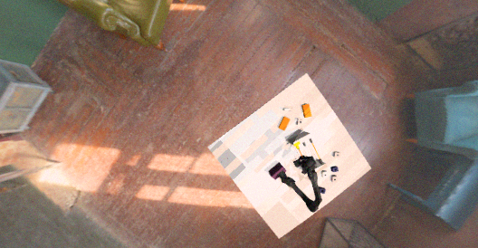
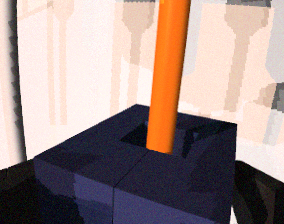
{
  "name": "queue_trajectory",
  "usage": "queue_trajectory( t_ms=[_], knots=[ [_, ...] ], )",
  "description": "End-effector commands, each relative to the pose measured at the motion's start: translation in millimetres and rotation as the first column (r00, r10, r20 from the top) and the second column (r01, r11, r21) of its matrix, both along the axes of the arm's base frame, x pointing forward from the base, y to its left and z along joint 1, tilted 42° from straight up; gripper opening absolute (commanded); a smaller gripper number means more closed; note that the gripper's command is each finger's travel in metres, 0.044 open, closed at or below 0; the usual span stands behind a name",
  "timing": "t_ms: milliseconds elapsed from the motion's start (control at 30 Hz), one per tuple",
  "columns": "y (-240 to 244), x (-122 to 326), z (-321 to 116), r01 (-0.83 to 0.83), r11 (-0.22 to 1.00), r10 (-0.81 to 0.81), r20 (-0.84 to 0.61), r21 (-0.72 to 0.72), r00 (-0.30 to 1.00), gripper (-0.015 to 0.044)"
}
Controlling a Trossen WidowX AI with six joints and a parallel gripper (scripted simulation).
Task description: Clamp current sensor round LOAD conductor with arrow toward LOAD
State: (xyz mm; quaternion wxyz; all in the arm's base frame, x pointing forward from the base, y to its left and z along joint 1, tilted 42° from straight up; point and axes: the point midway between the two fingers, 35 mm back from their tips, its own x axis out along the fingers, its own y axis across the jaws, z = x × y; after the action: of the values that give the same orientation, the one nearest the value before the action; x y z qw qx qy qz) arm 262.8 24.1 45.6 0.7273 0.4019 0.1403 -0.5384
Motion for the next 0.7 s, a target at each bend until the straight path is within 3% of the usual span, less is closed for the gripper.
queue_trajectory(
  t_ms=[0, 533, 667],
  knots=[
    [-0.2, -0.5, 0.0, 0.002, 1.000, -0.002, -0.002, 0.000, 1.000, 0.0264],
    [-0.2, -0.5, 0.0, 0.002, 1.000, -0.002, -0.002, 0.000, 1.000, 0.0264],
    [0.0, 0.0, 0.0, 0.000, 1.000, 0.000, 0.000, 0.000, 1.000, 0.0237]
  ],
)
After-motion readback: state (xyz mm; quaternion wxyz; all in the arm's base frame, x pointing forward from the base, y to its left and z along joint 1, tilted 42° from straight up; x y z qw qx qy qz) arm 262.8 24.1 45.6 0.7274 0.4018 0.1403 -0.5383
